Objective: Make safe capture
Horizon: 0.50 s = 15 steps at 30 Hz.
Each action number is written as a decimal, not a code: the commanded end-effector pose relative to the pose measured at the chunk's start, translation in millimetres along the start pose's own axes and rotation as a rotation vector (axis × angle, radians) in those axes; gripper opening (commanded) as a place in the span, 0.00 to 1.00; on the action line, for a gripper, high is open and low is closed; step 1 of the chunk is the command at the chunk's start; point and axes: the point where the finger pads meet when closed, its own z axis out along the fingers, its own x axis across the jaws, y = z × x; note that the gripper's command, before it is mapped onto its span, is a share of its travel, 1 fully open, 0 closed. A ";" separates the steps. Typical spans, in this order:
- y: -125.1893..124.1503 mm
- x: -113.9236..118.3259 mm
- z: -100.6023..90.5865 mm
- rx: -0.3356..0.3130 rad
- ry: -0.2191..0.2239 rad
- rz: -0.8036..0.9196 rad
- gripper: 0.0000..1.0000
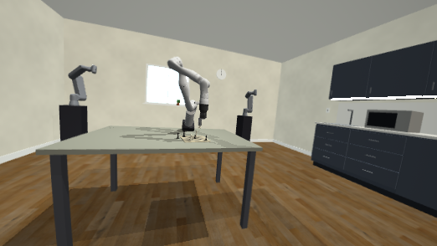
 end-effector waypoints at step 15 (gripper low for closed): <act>14.9 74.3 1.4 0.009 0.001 0.211 0.00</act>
